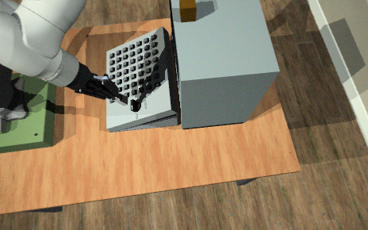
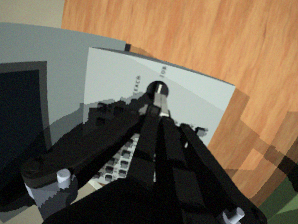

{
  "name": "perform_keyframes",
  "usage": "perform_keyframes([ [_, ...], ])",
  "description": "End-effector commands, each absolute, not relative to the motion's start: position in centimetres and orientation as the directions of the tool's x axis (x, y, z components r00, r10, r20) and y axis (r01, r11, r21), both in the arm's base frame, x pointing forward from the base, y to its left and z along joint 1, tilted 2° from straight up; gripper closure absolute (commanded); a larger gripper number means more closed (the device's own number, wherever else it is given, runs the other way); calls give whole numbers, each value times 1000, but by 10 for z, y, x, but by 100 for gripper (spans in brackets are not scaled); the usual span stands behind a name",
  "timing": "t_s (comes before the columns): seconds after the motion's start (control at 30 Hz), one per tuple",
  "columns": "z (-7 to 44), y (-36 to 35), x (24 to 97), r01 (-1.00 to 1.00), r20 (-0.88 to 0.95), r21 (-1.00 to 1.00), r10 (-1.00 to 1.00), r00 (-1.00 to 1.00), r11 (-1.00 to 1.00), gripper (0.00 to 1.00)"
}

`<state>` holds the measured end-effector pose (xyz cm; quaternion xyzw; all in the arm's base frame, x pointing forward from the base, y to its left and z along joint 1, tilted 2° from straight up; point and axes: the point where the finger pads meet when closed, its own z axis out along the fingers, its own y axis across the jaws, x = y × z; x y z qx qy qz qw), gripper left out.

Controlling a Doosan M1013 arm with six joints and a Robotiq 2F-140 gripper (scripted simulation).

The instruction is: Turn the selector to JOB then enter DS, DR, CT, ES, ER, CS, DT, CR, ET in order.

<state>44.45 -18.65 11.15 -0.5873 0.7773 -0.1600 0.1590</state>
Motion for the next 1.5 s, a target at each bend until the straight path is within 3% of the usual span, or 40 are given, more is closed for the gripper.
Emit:
perform_keyframes([
  [0.0, 112, -186, 444, -862, -59, -436, -964, -260, 259, 100],
  [0.93, 112, -181, 447, -862, -59, -436, -964, -258, 257, 100],
  [1.1, 112, -154, 458, -865, -55, -436, -967, -250, 249, 100],
  [1.47, 114, -6, 518, -876, -33, -438, -978, -208, 202, 100],
])
